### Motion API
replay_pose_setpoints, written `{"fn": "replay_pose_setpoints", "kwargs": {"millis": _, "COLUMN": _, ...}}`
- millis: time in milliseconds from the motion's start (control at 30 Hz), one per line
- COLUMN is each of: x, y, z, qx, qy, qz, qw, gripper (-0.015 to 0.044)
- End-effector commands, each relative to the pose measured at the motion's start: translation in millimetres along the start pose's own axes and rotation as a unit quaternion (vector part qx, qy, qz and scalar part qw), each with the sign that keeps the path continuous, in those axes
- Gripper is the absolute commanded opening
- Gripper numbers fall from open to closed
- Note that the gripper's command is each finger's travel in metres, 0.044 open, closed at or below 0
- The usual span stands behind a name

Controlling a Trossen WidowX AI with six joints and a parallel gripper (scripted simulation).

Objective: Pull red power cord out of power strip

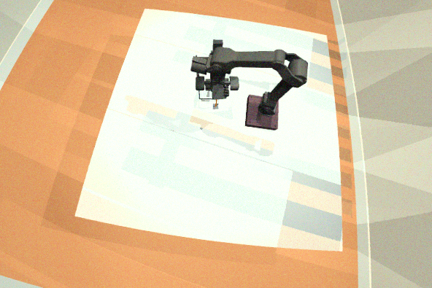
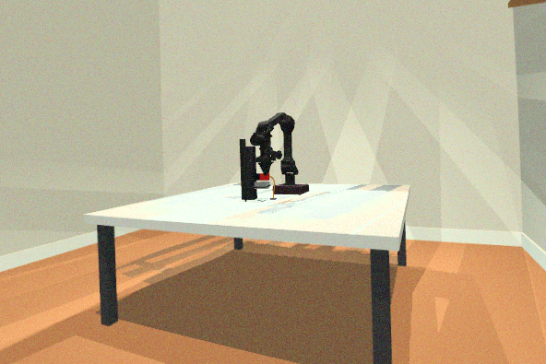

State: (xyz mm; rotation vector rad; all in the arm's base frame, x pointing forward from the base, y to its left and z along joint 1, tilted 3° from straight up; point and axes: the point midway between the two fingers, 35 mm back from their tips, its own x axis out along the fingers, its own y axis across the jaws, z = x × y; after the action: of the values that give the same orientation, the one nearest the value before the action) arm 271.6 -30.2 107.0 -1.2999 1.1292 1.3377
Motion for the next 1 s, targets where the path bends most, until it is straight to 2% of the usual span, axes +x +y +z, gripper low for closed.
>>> {"fn": "replay_pose_setpoints", "kwargs": {"millis": 0, "x": 0, "y": 0, "z": 0, "qx": 0.0, "qy": 0.0, "qz": 0.0, "qw": 1.0, "gripper": 0.0107}}
{"fn": "replay_pose_setpoints", "kwargs": {"millis": 67, "x": 0, "y": 0, "z": 0, "qx": 0.0, "qy": 0.0, "qz": 0.0, "qw": 1.0, "gripper": 0.0055}}
{"fn": "replay_pose_setpoints", "kwargs": {"millis": 333, "x": 0, "y": 0, "z": 0, "qx": 0.0, "qy": 0.0, "qz": 0.0, "qw": 1.0, "gripper": 0.0002}}
{"fn": "replay_pose_setpoints", "kwargs": {"millis": 967, "x": 0, "y": -2, "z": 27, "qx": -0.001, "qy": -0.001, "qz": 0.0, "qw": 1.0, "gripper": 0.0}}
